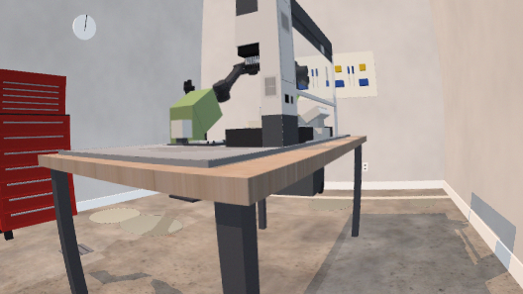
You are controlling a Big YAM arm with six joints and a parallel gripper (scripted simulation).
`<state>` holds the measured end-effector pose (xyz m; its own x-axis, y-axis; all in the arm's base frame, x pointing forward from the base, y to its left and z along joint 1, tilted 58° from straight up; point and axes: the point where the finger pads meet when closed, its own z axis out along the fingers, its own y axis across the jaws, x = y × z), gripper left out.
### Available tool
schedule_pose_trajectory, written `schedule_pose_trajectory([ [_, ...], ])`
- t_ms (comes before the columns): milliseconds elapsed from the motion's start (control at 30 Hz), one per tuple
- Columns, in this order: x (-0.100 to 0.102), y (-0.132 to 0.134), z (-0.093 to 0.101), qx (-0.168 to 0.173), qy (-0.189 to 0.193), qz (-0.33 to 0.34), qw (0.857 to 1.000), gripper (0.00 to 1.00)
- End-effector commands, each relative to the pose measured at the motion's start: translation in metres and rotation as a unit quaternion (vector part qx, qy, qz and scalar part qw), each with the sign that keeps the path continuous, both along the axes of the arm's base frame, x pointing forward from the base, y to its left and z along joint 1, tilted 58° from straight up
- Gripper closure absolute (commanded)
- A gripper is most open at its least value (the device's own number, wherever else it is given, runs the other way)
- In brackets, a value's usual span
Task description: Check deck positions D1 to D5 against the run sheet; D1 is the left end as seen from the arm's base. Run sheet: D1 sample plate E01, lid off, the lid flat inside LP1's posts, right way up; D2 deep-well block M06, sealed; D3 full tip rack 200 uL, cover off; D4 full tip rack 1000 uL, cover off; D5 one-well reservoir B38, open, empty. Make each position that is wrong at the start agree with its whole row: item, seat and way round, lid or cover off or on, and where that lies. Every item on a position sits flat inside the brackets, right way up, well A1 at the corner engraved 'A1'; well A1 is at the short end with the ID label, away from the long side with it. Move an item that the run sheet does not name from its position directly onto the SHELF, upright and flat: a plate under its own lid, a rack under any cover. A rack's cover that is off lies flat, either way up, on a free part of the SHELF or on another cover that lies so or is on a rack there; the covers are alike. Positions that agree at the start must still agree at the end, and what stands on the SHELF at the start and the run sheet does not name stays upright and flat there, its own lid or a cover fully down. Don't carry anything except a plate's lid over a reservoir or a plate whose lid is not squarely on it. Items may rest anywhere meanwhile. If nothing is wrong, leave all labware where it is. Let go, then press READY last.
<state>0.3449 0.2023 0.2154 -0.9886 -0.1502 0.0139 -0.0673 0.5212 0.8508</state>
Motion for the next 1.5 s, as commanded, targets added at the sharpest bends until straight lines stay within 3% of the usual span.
schedule_pose_trajectory([
  [0,-0.001,-0.016,0.006,0.005,-0.026,-0.005,1.0,0.0],
  [633,-0.047,-0.063,-0.038,0.003,-0.026,-0.004,1.0,0.0],
  [1100,-0.088,-0.104,-0.083,0.004,-0.013,-0.003,1.0,0.0],
  [1200,-0.085,-0.108,-0.081,0.003,-0.022,-0.003,1.0,0.0],
  [1467,-0.115,-0.13,-0.106,0.005,-0.013,-0.002,1.0,0.0],
])
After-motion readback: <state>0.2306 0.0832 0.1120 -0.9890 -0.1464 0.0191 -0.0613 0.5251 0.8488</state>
